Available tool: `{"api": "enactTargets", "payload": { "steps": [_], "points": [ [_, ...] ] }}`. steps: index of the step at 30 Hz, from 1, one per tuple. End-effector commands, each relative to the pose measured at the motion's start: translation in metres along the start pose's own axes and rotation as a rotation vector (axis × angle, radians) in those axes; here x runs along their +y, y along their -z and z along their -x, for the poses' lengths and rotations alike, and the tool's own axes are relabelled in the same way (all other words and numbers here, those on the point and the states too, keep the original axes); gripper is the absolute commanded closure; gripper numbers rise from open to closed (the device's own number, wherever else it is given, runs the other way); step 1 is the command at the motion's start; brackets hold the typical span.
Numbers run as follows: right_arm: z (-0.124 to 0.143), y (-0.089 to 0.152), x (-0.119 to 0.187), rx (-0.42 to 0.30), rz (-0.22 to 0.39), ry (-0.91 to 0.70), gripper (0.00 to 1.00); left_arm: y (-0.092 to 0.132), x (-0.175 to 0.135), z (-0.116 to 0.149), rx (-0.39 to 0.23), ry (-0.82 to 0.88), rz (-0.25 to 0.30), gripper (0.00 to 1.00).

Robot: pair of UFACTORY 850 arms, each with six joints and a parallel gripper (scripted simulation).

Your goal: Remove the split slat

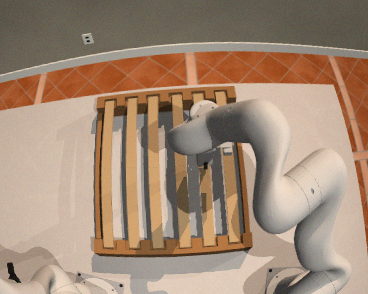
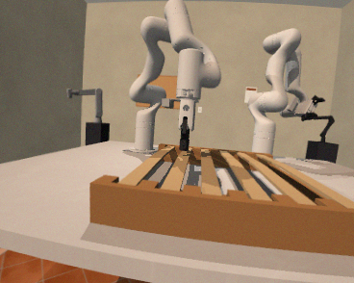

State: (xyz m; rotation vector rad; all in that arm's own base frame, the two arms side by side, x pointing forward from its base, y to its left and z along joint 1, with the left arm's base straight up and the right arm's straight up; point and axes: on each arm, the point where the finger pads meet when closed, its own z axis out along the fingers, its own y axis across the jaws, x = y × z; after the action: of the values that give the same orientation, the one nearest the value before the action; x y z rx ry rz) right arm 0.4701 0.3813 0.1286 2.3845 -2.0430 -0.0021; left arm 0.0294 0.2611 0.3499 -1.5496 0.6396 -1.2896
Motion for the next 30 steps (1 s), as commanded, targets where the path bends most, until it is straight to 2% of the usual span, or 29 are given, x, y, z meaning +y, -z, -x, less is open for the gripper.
{"api": "enactTargets", "payload": {
  "steps": [1, 30],
  "points": [
    [0.0005, 0.0010, -0.0008, -0.001, -0.002, 0.000, 1.00, 0.0001, -0.0004, 0.0001, 0.000, -0.001, 0.000, 0.00],
    [0.0002, -0.0029, -0.0011, -0.001, -0.002, 0.000, 1.00, 0.0001, -0.0004, 0.0001, 0.000, -0.001, 0.000, 0.00]
  ]
}}
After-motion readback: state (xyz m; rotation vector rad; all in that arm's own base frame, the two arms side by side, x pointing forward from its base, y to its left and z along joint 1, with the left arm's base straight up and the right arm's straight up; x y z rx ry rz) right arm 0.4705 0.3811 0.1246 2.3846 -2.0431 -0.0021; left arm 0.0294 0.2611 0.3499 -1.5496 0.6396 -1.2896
